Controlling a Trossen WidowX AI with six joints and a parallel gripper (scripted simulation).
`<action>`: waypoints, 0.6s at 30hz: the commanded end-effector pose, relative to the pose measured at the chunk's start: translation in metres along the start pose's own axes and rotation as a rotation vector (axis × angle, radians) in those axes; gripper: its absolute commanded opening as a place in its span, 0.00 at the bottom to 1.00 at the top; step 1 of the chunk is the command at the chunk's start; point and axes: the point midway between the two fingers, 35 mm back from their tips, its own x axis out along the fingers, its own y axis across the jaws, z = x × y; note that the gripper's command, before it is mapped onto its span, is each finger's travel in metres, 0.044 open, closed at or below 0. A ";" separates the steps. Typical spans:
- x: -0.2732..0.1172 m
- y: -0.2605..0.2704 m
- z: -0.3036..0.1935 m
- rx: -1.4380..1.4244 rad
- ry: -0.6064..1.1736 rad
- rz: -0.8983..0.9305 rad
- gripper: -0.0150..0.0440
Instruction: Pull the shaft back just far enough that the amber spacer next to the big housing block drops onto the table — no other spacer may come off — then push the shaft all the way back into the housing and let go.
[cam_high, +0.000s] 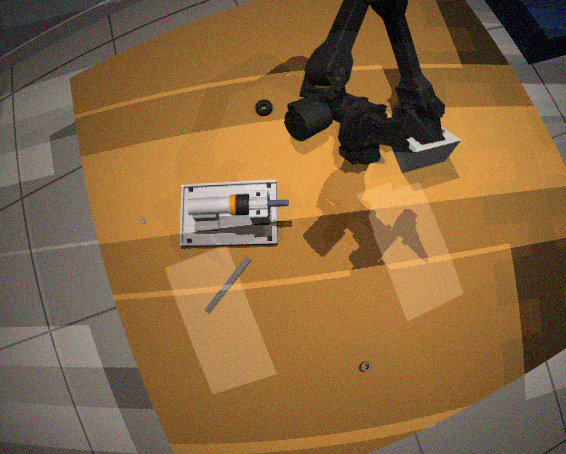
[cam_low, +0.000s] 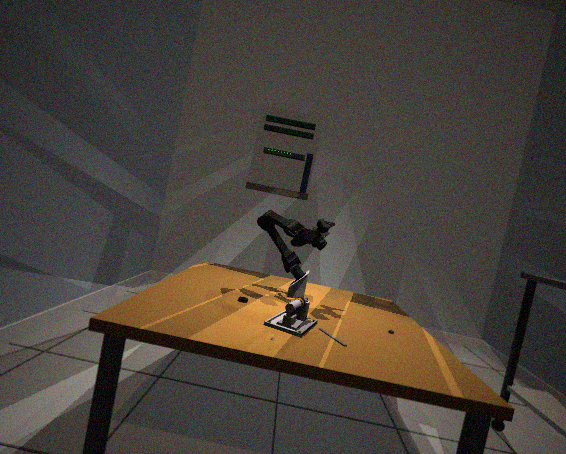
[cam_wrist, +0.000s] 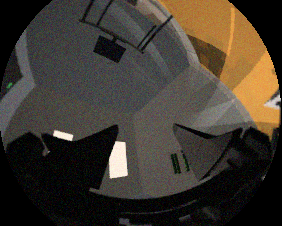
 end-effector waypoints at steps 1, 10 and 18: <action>0.000 0.000 0.003 -0.009 -0.012 -0.003 0.98; -0.015 -0.011 0.134 -0.433 -0.606 -0.213 1.00; -0.085 -0.005 0.232 -0.765 -1.245 -0.557 1.00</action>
